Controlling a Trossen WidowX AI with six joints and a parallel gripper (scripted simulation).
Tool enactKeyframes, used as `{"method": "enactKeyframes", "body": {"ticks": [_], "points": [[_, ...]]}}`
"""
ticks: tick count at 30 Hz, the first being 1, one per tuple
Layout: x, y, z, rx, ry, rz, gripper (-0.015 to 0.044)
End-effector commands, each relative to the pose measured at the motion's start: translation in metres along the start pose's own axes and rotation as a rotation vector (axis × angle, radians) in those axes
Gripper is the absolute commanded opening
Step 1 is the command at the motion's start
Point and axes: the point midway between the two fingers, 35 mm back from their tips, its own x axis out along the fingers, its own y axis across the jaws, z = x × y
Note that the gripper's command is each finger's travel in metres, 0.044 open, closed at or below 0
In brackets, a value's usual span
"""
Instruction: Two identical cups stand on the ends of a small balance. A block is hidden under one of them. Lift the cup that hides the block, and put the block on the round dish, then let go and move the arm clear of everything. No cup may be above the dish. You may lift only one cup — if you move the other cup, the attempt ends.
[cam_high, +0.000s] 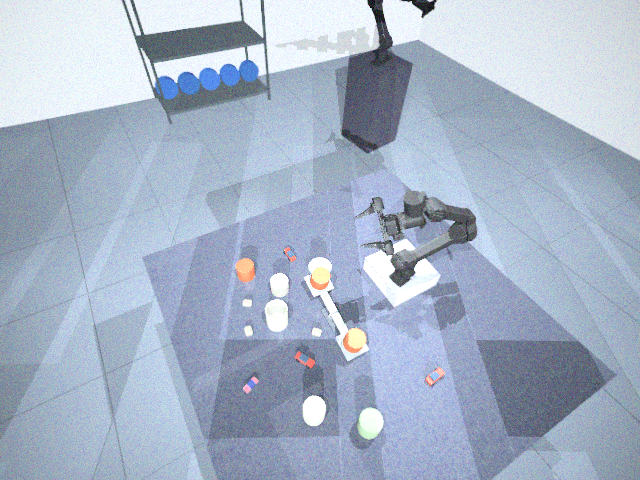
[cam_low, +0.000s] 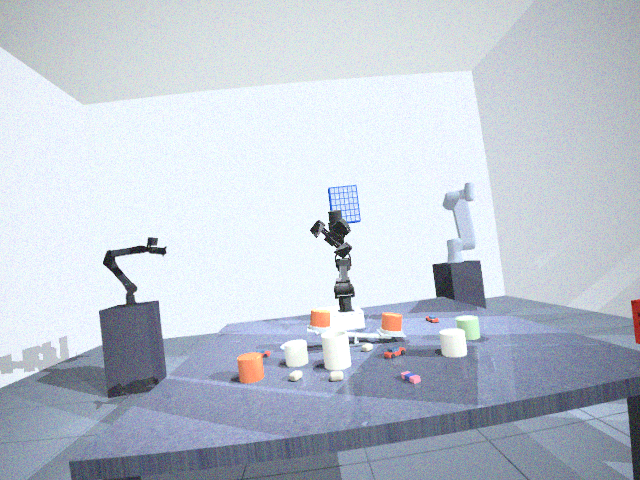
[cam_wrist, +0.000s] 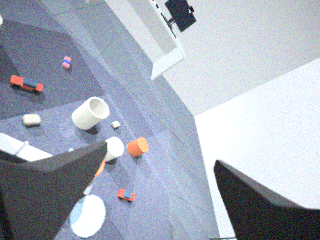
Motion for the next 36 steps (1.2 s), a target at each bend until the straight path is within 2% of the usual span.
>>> {"method": "enactKeyframes", "body": {"ticks": [1, 12, 23, 31, 36], "points": [[0.009, 0.02, -0.005, 0.095, 0.02, 0.09, 0.044], [0.021, 0.074, -0.021, 0.364, 0.132, 0.314, 0.044], [0.02, 0.125, -0.041, 0.624, 0.321, 0.495, 0.044], [0.021, 0.128, -0.041, 0.629, 0.336, 0.508, 0.044], [0.029, 0.131, -0.034, 0.515, 0.347, 0.544, 0.044]]}}
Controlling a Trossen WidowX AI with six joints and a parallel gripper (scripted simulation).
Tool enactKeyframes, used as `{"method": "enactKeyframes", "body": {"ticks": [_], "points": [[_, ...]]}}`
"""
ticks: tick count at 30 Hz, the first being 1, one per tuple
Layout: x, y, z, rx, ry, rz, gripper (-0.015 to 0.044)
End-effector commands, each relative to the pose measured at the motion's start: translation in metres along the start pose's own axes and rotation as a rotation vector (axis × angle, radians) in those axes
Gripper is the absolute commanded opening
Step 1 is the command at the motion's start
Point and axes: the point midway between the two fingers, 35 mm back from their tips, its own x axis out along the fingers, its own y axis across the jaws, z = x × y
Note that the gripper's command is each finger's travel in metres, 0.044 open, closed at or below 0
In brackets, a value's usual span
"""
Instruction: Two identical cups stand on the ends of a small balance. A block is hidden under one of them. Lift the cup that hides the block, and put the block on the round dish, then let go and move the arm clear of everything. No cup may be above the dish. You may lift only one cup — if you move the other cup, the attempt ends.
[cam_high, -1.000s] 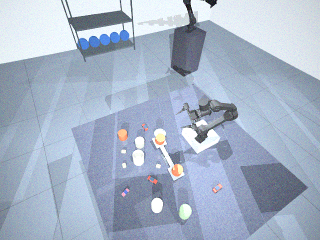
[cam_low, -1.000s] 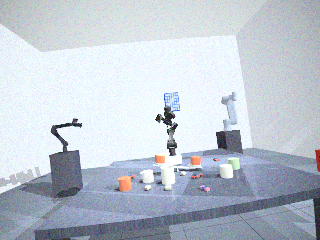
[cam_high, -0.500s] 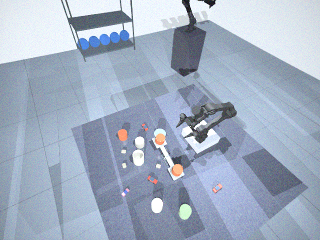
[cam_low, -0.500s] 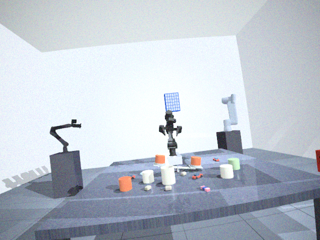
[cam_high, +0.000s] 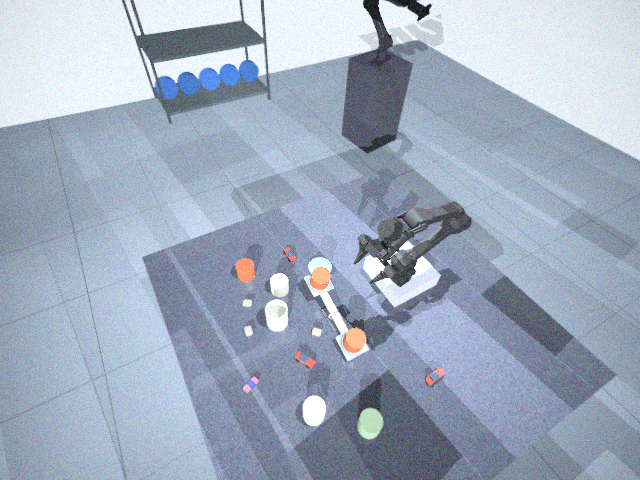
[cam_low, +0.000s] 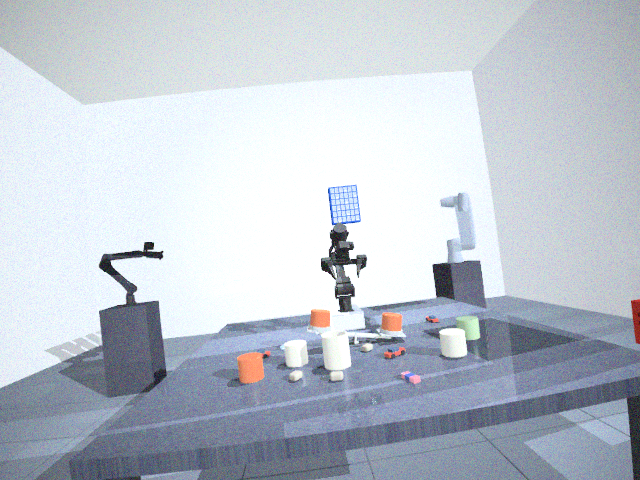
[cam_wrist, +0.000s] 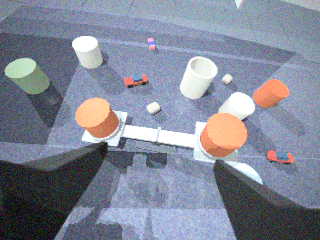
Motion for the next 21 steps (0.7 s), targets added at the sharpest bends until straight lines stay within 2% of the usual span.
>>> {"method": "enactKeyframes", "body": {"ticks": [1, 21], "points": [[0.006, 0.002, 0.007, -0.086, 0.035, 0.005, 0.044], [0.053, 0.041, 0.036, -0.643, 0.285, 0.173, 0.044]]}}
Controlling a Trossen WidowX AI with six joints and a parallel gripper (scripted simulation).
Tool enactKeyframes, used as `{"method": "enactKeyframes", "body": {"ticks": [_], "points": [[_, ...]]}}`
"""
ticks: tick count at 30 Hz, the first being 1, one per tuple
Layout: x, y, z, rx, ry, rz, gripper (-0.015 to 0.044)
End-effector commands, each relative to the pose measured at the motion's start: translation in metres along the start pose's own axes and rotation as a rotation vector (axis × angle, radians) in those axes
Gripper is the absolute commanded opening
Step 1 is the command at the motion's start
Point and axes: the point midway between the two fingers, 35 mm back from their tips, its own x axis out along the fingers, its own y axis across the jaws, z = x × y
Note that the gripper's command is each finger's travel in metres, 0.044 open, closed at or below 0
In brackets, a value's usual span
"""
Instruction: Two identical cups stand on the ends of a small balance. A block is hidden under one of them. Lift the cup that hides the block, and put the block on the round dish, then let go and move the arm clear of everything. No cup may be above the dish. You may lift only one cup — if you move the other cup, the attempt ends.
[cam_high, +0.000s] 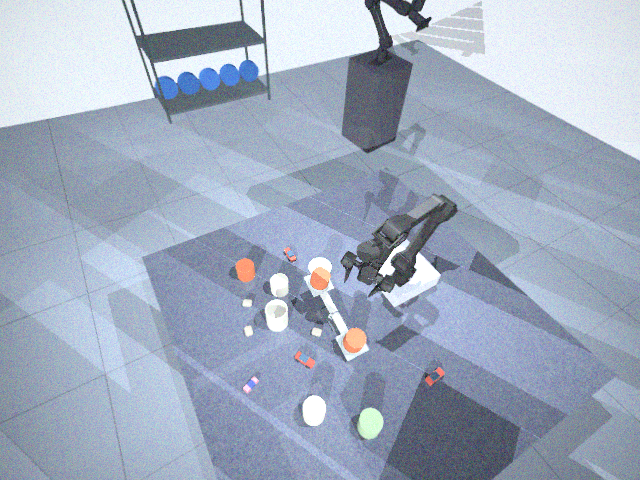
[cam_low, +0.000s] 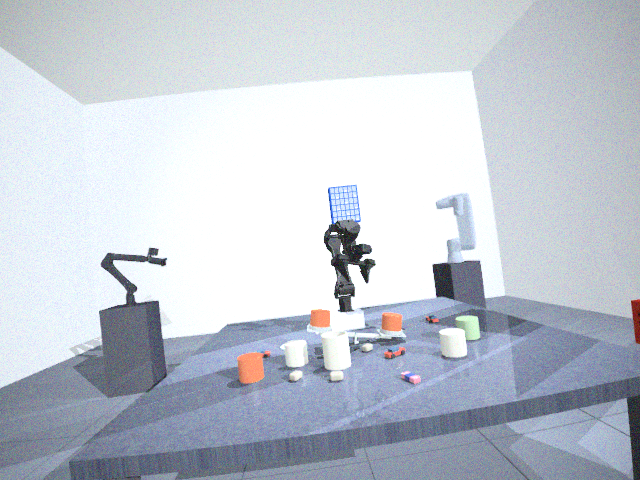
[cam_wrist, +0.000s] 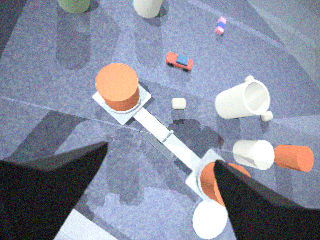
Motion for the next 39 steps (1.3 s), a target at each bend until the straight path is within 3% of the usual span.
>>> {"method": "enactKeyframes", "body": {"ticks": [1, 28, 39], "points": [[0.011, 0.003, 0.011, -0.122, 0.047, 0.034, 0.044], [0.111, 0.065, 0.067, -0.9, 0.256, 0.393, 0.044], [0.126, 0.07, 0.062, -0.917, 0.259, 0.403, 0.044]]}}
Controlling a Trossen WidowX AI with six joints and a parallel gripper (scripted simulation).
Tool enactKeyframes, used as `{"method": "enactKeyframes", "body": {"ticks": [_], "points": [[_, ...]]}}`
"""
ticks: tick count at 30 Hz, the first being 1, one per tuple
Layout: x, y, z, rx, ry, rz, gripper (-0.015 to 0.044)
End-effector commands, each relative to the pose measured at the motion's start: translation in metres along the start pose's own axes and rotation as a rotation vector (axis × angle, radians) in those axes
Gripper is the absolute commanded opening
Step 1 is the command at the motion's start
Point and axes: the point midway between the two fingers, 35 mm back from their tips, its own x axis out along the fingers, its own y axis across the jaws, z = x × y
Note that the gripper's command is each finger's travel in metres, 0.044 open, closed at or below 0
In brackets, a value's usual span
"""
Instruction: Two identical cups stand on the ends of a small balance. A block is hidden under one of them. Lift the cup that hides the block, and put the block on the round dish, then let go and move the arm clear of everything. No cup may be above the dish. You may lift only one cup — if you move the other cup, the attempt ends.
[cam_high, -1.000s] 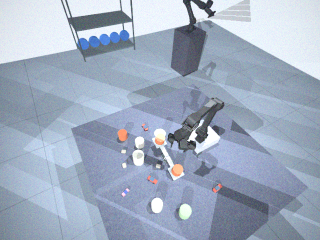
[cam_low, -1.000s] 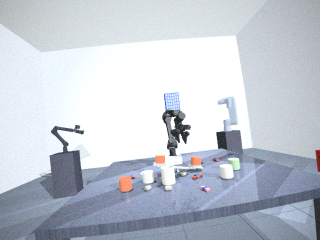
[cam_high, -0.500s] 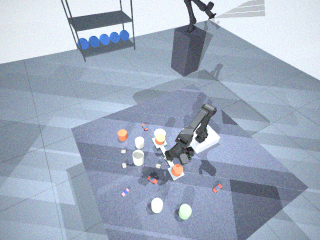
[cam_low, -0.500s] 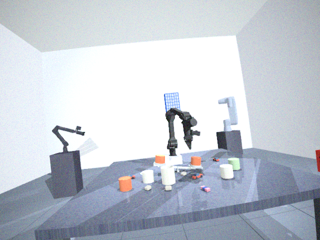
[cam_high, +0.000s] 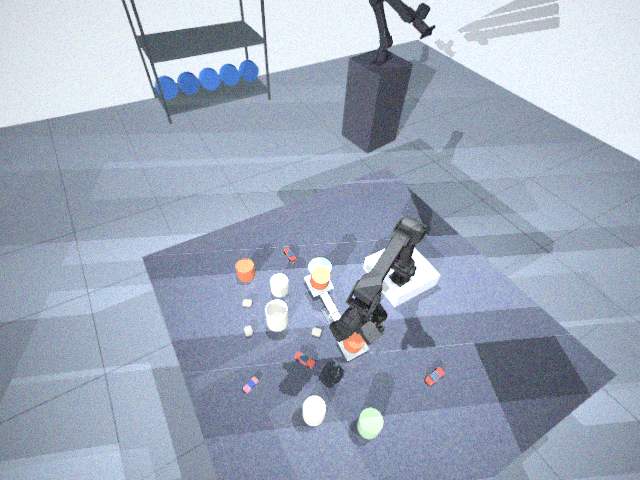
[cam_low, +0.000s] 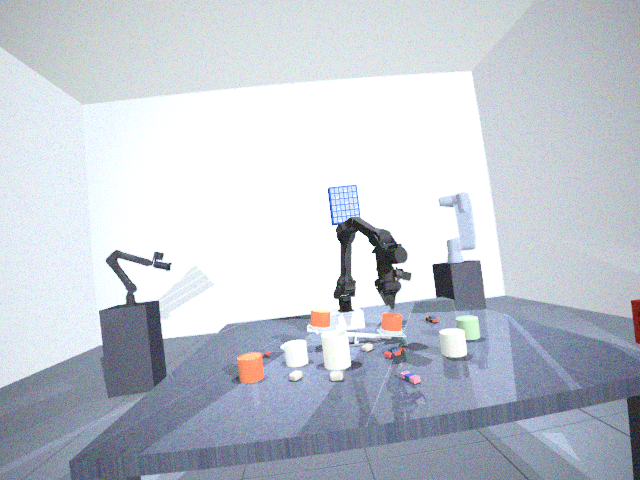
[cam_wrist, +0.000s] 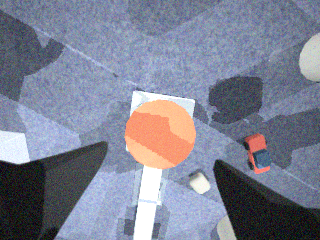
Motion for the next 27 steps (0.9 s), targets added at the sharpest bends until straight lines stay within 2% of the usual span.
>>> {"method": "enactKeyframes", "body": {"ticks": [1, 27], "points": [[0.011, 0.002, 0.0, -0.007, 0.001, 0.011, 0.044], [0.049, 0.001, 0.001, -0.006, 0.002, 0.011, 0.044]]}}
